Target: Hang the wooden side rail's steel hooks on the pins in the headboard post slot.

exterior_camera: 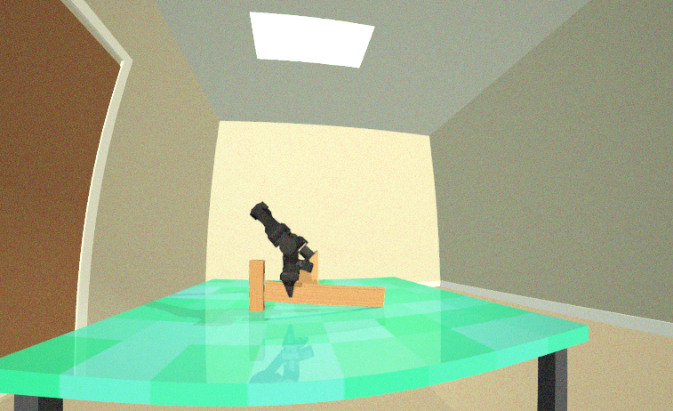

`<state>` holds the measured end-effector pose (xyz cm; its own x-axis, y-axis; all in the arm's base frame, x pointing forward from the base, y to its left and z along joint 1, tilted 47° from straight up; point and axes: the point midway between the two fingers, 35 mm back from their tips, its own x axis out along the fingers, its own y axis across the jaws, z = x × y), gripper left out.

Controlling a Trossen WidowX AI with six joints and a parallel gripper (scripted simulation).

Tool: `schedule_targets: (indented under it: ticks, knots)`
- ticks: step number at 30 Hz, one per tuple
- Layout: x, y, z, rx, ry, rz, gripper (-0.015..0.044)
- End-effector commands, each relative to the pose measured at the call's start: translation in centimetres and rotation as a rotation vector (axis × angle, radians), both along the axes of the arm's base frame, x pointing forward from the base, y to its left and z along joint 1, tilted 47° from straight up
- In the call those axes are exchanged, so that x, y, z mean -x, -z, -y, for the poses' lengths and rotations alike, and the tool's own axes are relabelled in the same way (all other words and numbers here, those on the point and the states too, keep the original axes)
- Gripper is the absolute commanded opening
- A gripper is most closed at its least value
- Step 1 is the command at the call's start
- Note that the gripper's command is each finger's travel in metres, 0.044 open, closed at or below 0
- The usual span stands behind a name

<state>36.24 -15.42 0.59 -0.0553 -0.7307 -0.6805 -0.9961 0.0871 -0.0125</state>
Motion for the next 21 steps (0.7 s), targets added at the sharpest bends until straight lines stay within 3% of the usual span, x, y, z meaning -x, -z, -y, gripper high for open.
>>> schedule_targets:
  ticks: [1,21]
  knots:
    - [-0.36,-0.44,-0.29,0.002,-0.012,0.009,0.0]
    - [-0.27,-0.34,-0.06,0.002,-0.012,0.009,0.0]
